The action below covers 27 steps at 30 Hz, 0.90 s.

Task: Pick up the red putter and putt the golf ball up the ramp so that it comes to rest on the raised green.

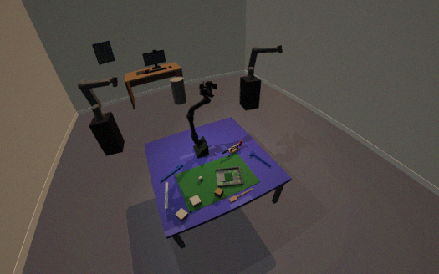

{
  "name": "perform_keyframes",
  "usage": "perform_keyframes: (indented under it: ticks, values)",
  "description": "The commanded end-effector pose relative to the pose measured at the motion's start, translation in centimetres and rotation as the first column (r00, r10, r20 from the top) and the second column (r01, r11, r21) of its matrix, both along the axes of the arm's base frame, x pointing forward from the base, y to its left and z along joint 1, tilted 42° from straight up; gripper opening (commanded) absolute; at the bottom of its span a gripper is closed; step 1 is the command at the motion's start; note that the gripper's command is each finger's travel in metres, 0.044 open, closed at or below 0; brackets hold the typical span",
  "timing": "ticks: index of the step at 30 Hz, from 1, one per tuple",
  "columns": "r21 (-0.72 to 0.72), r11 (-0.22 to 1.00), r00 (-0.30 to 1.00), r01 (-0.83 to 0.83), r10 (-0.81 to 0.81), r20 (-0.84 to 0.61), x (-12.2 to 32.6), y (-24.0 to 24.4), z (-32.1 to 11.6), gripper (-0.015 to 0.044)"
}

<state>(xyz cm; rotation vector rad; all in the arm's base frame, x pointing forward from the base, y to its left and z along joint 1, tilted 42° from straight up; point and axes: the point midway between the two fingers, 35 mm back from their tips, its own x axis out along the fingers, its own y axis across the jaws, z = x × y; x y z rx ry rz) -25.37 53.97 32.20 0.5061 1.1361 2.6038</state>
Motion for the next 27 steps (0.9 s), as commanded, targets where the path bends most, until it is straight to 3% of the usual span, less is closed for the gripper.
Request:
perform_keyframes:
  ticks: [1,14,21,27]
  values:
    - [-0.004,1.000,1.000,0.003,-0.003,0.002,0.2,0.1,-0.1,0.0426]
    - [-0.100,0.934,0.926,0.342,-0.317,0.203,11.0,5.7,-9.5,0.0440]
    - [-0.096,0.816,0.757,0.571,-0.477,0.445,19.7,7.0,-17.5,0.0440]
    - [-0.065,0.717,0.559,0.694,-0.480,0.676,27.3,5.2,-24.7,0.0440]
